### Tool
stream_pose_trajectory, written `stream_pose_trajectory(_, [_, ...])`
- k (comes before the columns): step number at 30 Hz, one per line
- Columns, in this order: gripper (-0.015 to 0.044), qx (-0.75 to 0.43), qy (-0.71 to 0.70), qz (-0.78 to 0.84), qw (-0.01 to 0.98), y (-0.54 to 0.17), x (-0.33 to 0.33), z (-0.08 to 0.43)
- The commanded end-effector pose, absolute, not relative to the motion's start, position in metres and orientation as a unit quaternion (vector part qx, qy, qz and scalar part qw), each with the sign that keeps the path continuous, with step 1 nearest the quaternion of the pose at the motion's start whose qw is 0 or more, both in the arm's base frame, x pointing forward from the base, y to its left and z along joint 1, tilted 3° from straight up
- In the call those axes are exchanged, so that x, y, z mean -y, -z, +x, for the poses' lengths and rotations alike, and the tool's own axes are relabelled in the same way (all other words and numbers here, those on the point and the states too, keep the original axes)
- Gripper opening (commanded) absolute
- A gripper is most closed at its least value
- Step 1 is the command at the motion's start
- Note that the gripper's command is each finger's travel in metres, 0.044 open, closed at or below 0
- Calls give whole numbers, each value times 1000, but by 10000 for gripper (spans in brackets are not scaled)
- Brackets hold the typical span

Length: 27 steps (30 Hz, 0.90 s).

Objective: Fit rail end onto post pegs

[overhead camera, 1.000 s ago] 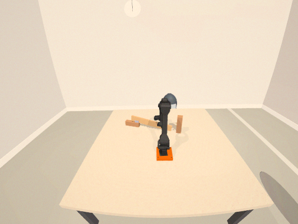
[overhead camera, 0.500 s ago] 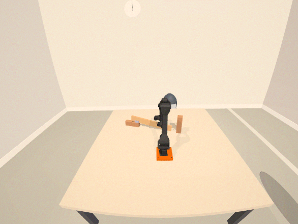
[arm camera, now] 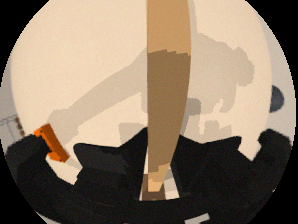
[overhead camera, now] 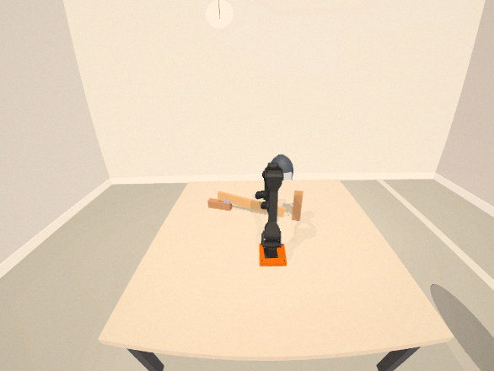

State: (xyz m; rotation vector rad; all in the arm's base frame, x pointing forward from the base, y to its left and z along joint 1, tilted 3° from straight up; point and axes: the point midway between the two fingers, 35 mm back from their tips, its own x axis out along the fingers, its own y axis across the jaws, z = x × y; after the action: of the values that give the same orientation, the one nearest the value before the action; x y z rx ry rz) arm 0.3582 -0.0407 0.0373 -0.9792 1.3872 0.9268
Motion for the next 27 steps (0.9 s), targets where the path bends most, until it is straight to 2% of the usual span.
stream_pose_trajectory(1, [0,-587,-395,-418,570,-42,40,360])
stream_pose_trajectory(27, [0,-587,-395,-418,570,-55,41,363])
